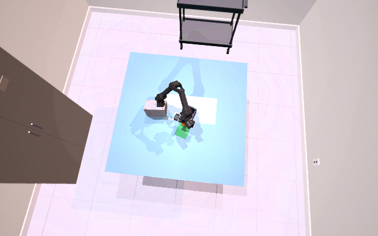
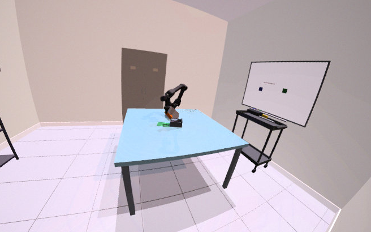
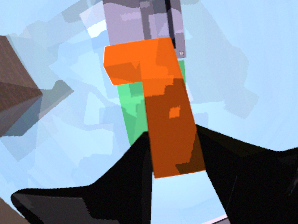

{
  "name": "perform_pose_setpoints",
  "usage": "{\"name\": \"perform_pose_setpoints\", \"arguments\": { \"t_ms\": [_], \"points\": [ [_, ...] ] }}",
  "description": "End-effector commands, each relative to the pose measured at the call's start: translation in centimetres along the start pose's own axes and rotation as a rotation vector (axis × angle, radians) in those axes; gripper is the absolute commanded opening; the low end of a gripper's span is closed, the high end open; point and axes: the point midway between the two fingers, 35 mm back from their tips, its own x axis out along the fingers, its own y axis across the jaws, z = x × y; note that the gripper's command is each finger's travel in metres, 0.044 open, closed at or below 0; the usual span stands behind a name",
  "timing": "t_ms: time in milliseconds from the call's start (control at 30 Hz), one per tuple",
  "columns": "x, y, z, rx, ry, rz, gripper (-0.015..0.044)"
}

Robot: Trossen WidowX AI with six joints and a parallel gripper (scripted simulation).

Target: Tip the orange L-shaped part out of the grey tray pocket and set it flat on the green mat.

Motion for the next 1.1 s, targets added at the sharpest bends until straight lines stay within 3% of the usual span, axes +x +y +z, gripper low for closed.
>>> {"name": "perform_pose_setpoints", "arguments": {
  "t_ms": [0,233,1067],
  "points": [
    [0.0,0.1,-1.7,-0.005,0.005,-0.001,0.0],
    [-0.1,0.4,-5.1,-0.005,0.007,-0.001,0.0],
    [3.1,0.4,-5.2,-0.005,0.006,-0.001,0.0]
  ]
}}
